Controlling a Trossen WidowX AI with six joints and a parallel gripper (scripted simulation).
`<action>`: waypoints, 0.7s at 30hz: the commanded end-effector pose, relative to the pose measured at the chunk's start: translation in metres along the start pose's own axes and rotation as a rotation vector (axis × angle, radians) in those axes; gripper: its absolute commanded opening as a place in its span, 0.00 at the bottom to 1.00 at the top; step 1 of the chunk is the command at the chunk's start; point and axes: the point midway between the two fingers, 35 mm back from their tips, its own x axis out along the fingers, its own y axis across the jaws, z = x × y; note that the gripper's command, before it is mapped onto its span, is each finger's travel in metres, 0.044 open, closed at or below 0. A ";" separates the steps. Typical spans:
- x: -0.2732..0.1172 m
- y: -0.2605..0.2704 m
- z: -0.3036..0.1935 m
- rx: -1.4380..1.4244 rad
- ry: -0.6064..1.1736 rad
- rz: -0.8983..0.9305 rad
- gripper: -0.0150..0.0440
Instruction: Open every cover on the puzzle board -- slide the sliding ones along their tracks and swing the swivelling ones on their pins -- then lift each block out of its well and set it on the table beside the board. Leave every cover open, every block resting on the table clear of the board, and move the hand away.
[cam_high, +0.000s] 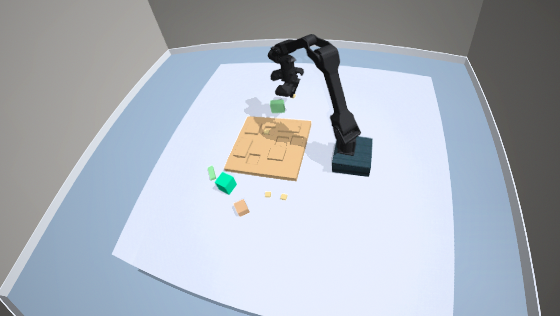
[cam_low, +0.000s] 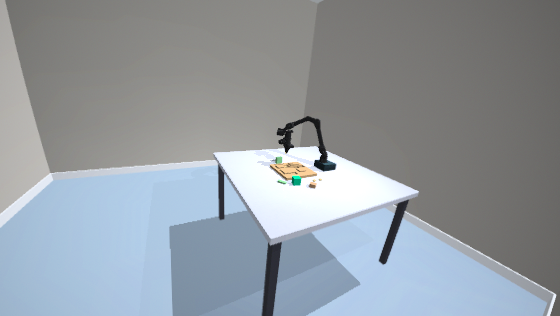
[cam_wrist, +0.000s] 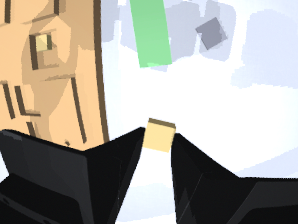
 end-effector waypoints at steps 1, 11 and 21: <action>0.009 0.000 0.000 -0.005 0.004 0.000 0.39; 0.025 -0.001 0.001 -0.005 0.004 0.000 0.39; 0.042 -0.001 0.001 -0.005 0.004 0.000 0.39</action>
